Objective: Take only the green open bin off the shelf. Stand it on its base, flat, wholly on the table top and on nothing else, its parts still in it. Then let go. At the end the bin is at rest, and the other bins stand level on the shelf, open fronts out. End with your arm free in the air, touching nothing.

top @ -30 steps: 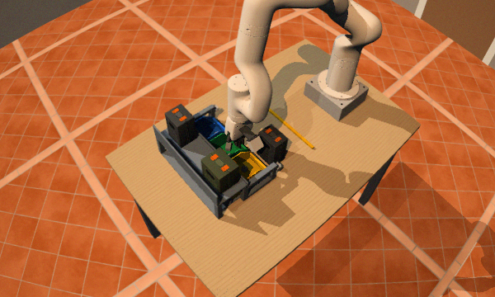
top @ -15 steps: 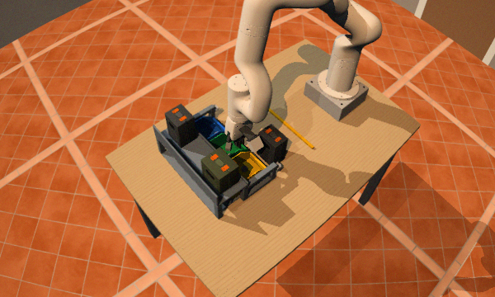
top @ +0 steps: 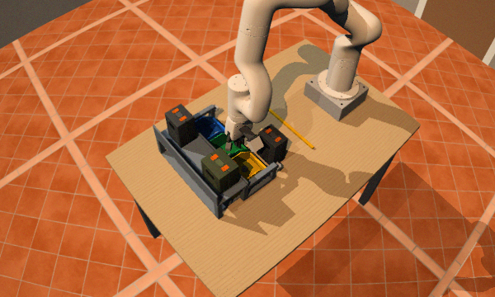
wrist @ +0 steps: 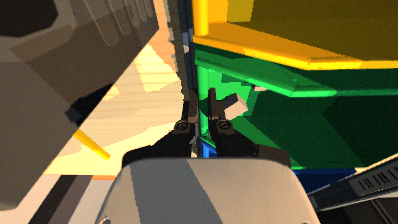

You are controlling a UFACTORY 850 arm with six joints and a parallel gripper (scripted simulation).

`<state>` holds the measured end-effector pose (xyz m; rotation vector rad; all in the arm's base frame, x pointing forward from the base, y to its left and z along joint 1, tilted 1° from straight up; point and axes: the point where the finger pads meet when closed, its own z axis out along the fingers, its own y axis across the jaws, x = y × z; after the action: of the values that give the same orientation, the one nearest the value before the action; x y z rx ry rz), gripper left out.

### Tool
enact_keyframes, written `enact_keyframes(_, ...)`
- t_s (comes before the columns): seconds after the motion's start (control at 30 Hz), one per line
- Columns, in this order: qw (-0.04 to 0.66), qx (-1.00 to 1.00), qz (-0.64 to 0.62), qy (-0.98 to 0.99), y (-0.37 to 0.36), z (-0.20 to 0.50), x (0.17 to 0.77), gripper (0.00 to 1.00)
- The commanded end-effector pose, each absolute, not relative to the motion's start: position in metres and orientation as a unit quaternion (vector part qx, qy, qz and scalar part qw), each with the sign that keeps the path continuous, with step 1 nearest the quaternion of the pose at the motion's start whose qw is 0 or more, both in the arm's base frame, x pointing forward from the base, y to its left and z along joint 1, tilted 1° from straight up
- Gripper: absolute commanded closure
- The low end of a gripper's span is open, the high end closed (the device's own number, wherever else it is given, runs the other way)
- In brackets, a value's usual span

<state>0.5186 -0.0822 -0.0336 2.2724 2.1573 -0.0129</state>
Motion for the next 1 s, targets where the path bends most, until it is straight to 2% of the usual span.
enact_keyframes(0.0,0.005,0.725,-0.004,0.688,-0.0823,-0.0329,0.5195,1.0)
enact_keyframes(0.97,0.005,0.725,-0.004,0.688,-0.0822,-0.0249,0.5195,1.0)
